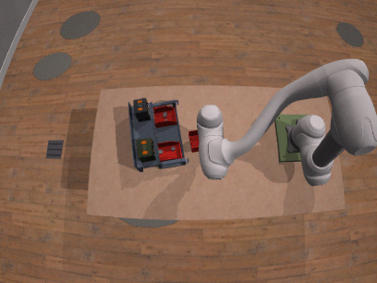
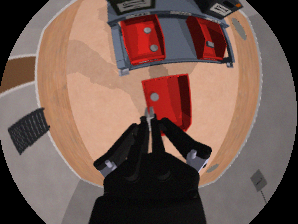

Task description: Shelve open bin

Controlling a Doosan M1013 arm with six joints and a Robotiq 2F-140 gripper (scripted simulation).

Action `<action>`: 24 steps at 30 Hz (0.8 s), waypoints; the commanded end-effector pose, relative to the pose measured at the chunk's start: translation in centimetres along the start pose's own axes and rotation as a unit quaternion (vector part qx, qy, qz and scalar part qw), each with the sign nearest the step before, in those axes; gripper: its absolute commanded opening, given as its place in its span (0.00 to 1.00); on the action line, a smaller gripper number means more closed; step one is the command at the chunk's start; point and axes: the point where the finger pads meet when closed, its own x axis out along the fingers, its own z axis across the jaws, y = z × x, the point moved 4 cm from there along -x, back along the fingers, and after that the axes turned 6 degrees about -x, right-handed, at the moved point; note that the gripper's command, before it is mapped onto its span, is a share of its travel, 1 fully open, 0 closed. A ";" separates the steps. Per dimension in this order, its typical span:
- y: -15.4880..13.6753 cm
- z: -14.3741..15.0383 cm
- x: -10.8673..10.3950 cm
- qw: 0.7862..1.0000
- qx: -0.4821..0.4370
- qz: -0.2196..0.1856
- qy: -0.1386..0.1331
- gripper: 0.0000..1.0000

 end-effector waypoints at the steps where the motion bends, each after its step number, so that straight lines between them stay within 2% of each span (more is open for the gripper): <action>1: 0.1 1.2 -0.5 1.000 0.000 0.002 -0.002 0.00; 24: -1.1 7.9 -0.2 1.000 0.005 0.002 -0.002 0.00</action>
